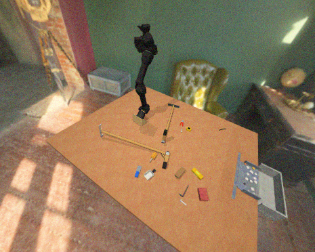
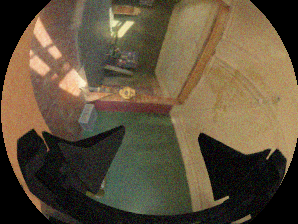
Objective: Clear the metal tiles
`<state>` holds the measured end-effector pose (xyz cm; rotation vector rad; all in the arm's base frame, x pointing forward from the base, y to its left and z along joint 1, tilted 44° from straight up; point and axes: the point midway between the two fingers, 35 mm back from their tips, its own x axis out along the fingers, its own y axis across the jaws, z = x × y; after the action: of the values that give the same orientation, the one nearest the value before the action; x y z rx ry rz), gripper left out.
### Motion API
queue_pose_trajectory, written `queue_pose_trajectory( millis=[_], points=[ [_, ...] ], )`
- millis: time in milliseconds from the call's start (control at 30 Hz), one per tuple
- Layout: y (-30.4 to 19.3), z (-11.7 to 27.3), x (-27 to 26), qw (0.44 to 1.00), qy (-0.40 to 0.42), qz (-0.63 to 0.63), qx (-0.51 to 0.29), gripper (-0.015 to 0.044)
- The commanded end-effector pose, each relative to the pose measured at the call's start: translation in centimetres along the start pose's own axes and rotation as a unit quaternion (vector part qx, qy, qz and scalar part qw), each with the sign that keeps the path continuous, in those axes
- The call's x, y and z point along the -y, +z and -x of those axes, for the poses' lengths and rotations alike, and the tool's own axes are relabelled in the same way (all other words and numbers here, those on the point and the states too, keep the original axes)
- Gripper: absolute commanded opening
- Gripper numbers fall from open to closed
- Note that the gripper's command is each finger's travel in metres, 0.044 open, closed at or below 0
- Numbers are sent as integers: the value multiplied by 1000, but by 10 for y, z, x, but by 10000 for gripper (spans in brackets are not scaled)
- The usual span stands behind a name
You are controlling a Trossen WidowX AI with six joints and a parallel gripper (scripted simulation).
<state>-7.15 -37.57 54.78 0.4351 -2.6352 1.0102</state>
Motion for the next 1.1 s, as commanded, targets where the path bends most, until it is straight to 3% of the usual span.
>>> queue_pose_trajectory(
  millis=[0,500,1067],
  points=[
    [-13,4,0,998,-17,-55,-35,440],
    [-68,25,-16,949,-77,-247,-178,440],
    [-121,67,-61,830,-132,-419,-345,440]
  ],
)
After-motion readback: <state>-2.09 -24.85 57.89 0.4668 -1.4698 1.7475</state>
